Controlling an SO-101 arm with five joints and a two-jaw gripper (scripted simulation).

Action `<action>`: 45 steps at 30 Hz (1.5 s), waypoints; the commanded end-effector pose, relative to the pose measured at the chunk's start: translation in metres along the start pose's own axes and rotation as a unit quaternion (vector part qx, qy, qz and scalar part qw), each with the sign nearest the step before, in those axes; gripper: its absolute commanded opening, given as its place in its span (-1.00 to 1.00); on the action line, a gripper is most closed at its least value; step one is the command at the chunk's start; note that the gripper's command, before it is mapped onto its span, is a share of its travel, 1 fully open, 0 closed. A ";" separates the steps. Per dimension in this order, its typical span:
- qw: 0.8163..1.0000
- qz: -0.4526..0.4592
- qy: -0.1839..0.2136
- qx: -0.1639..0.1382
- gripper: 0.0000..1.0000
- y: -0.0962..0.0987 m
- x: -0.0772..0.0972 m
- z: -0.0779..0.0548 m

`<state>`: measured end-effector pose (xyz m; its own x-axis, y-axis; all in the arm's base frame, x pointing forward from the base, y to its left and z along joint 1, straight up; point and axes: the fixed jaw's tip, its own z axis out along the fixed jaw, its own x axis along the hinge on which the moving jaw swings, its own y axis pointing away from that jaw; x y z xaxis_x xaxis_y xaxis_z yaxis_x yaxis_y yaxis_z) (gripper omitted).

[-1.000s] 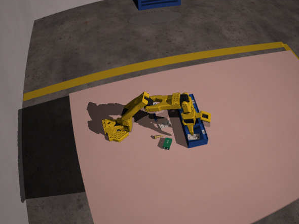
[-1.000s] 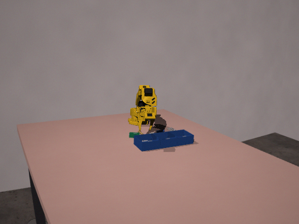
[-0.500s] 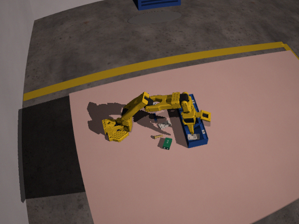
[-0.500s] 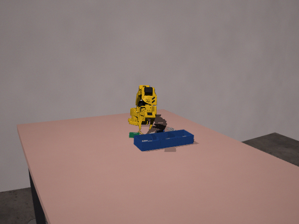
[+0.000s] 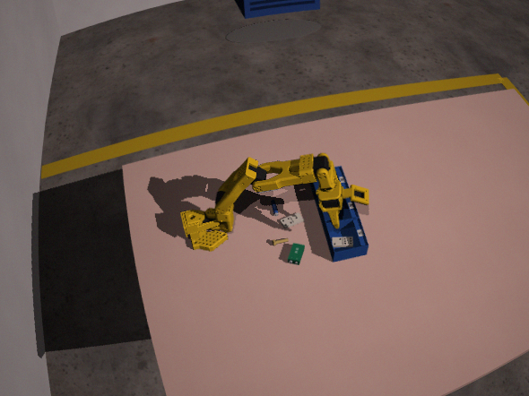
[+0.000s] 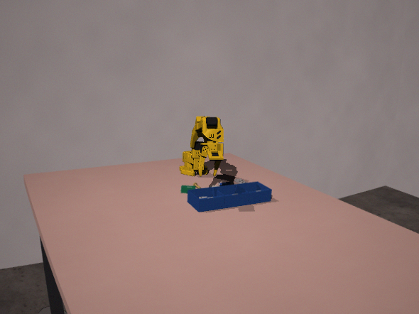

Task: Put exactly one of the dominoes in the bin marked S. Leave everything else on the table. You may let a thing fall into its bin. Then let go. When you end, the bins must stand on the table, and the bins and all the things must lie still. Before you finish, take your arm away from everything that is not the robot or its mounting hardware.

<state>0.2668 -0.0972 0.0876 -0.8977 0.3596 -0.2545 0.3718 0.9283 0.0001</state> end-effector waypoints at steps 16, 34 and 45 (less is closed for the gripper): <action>0.990 -0.139 -0.013 -0.033 -0.53 0.047 0.082 -0.064; 0.982 -0.183 -0.006 -0.042 -0.53 0.051 0.118 -0.066; 0.982 -0.183 -0.006 -0.042 -0.53 0.051 0.118 -0.066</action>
<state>0.1651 -0.0025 0.1166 -0.9717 0.0131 -0.2358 0.0164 0.9998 -0.0120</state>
